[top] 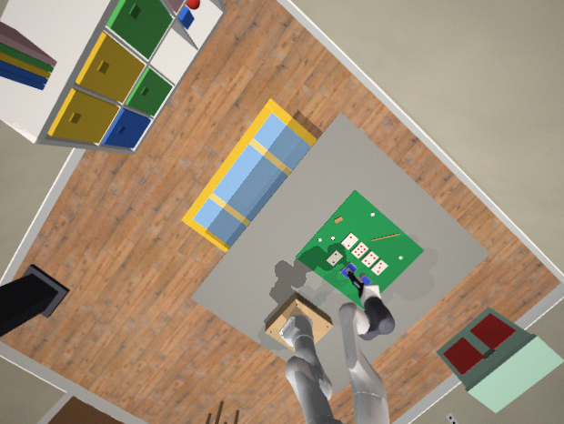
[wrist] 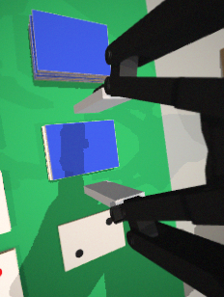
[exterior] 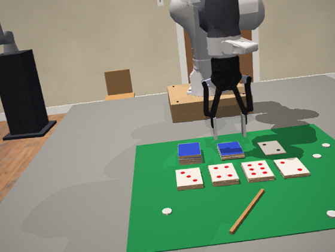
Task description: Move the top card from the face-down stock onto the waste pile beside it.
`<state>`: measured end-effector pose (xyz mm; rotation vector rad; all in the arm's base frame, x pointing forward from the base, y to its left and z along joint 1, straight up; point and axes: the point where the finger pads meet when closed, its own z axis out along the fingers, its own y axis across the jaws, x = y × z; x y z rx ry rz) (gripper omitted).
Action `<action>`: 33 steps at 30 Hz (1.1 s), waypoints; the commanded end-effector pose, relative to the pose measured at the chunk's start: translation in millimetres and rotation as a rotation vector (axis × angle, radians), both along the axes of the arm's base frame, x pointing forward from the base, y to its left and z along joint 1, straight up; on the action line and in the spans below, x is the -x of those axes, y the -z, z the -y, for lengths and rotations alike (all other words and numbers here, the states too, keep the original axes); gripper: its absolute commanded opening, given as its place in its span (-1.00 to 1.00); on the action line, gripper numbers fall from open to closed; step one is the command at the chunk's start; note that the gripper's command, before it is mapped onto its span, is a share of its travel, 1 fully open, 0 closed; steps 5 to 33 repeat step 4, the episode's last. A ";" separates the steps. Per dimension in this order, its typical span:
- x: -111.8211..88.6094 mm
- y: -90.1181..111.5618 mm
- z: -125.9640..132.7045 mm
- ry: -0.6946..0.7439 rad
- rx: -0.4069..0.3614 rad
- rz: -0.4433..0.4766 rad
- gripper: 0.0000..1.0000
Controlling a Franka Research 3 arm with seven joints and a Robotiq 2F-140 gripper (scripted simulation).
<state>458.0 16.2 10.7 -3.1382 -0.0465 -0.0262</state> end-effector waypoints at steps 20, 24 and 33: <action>5.8 1.3 1.2 0.005 0.002 -0.017 -0.01; 5.8 1.3 1.2 0.005 0.002 -0.017 -0.01; 5.8 1.3 1.2 0.005 0.002 -0.017 -0.01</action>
